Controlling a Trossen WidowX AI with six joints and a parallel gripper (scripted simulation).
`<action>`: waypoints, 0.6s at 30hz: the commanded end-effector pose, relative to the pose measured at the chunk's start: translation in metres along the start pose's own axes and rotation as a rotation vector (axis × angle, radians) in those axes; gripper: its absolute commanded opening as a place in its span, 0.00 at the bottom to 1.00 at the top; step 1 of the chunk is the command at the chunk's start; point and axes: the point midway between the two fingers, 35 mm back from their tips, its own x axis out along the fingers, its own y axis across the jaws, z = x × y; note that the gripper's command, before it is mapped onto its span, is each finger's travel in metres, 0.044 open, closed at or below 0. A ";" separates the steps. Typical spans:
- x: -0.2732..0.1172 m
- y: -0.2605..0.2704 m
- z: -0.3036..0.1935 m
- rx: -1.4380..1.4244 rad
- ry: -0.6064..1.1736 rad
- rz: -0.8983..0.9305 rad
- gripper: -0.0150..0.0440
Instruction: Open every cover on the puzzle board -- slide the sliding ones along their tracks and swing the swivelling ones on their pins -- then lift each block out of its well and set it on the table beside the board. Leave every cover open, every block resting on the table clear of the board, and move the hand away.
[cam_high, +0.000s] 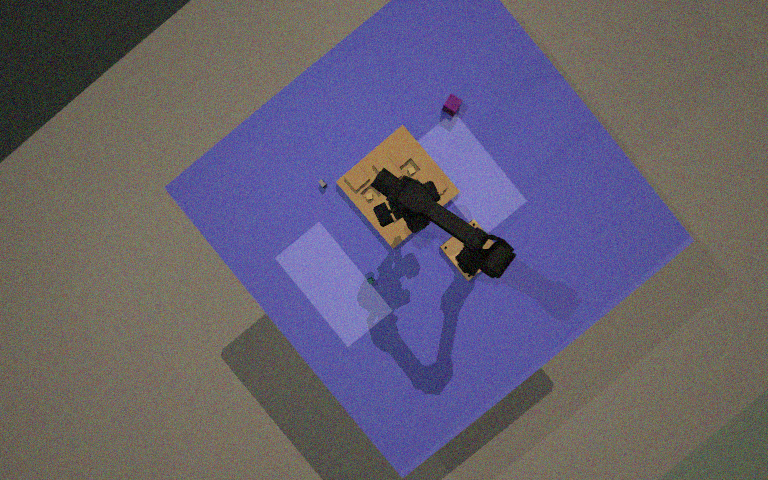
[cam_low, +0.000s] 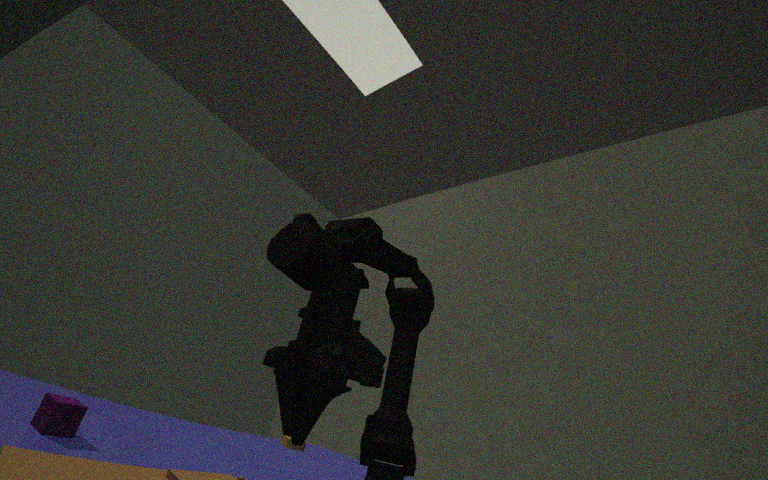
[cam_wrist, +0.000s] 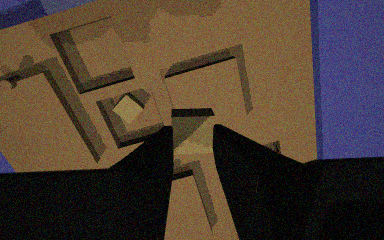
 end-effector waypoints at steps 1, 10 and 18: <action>-0.001 -0.014 -0.002 0.004 0.001 0.002 0.39; -0.002 -0.045 -0.002 0.004 0.001 -0.001 0.39; -0.002 -0.073 0.000 0.004 0.001 -0.003 0.39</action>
